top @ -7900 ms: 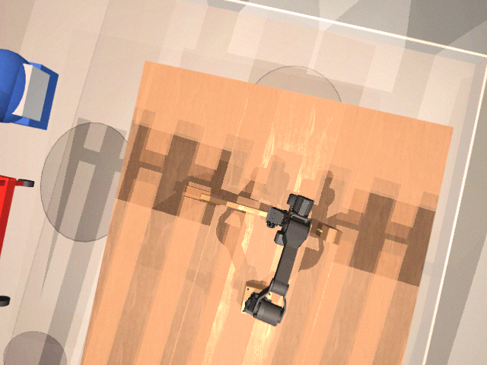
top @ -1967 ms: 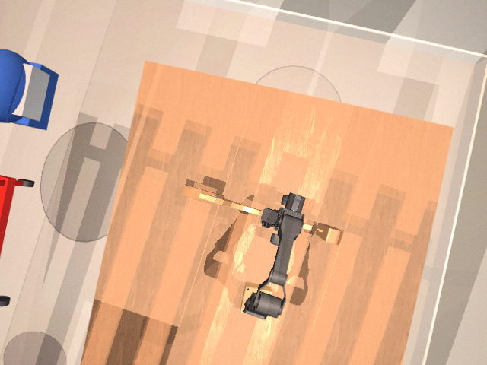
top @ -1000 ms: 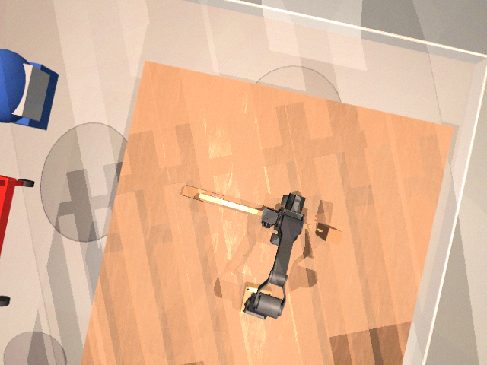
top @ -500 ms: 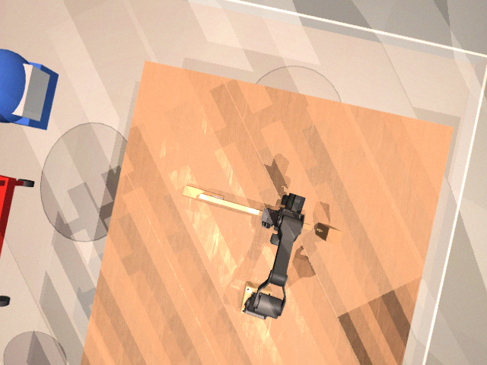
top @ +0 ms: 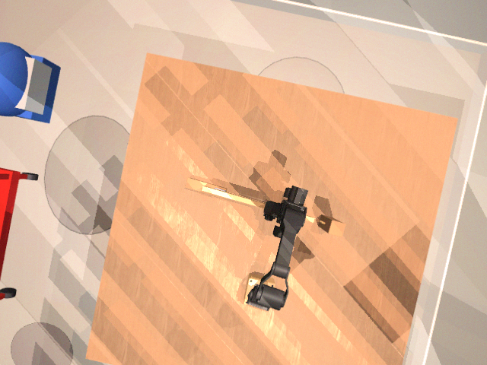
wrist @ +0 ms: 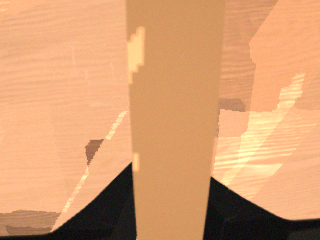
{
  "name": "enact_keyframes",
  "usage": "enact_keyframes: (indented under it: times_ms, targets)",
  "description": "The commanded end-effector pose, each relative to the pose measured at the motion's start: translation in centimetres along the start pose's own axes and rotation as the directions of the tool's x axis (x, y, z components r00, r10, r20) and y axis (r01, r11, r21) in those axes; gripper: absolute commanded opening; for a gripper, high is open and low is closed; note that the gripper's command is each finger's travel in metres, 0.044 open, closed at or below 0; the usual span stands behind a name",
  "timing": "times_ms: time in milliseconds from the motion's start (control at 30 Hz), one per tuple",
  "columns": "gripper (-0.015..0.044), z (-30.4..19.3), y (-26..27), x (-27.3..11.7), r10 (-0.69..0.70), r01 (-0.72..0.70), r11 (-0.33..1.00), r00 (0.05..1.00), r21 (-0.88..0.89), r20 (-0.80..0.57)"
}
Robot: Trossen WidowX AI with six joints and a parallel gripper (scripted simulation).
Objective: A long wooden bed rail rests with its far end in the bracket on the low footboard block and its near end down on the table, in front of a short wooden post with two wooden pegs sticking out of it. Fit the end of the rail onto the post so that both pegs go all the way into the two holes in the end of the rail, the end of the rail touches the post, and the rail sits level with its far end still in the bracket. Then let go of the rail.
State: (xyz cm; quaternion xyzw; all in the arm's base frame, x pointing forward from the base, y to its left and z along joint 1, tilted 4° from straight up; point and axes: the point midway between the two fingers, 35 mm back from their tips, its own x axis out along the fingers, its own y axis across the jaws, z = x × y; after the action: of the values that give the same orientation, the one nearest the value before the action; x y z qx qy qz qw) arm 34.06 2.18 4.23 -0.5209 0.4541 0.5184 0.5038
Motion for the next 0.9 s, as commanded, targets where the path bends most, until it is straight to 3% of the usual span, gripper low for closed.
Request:
enact_keyframes:
  times_ms: [0,867]
  targets:
    - [0.0000,0.13,-0.12,-0.18,-0.010,0.010,1.000,1.000,0.001,0.009]
    - [0.0000,-0.58,-0.03,0.06,-0.010,0.010,1.000,1.000,0.001,0.008]
